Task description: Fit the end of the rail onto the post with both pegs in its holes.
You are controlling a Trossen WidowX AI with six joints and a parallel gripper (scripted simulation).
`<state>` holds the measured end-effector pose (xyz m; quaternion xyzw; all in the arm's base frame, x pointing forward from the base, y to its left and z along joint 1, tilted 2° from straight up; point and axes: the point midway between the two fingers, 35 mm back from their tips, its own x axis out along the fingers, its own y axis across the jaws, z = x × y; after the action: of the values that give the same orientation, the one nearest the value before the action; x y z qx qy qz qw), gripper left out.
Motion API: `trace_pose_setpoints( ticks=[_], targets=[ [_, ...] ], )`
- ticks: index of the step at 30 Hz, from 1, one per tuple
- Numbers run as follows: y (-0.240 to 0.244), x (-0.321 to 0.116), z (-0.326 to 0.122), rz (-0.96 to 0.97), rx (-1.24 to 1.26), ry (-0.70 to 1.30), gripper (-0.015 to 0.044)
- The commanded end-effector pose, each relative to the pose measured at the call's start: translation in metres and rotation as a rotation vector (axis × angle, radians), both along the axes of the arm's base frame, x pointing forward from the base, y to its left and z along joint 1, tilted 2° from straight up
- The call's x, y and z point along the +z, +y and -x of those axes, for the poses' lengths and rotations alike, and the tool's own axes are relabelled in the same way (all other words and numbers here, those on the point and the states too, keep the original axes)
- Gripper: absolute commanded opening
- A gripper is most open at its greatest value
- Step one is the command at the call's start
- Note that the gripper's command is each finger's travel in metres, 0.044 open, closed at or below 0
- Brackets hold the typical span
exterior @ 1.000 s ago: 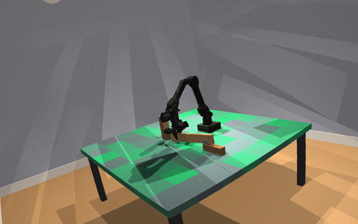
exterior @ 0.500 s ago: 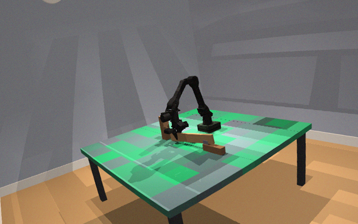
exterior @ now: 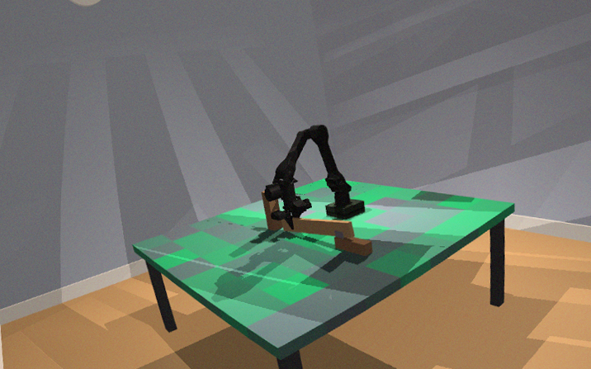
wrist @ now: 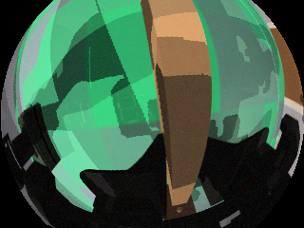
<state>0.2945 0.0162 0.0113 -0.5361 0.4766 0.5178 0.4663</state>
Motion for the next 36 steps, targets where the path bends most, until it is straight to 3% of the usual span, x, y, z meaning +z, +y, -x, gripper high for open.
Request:
trace_pose_setpoints(
  ticks=[1, 36],
  targets=[
    [0.001, 0.004, -0.002, -0.003, 0.0, -0.006, 0.0],
    [0.001, 0.022, -0.004, -0.003, 0.0, -0.006, 0.0]
  ],
)
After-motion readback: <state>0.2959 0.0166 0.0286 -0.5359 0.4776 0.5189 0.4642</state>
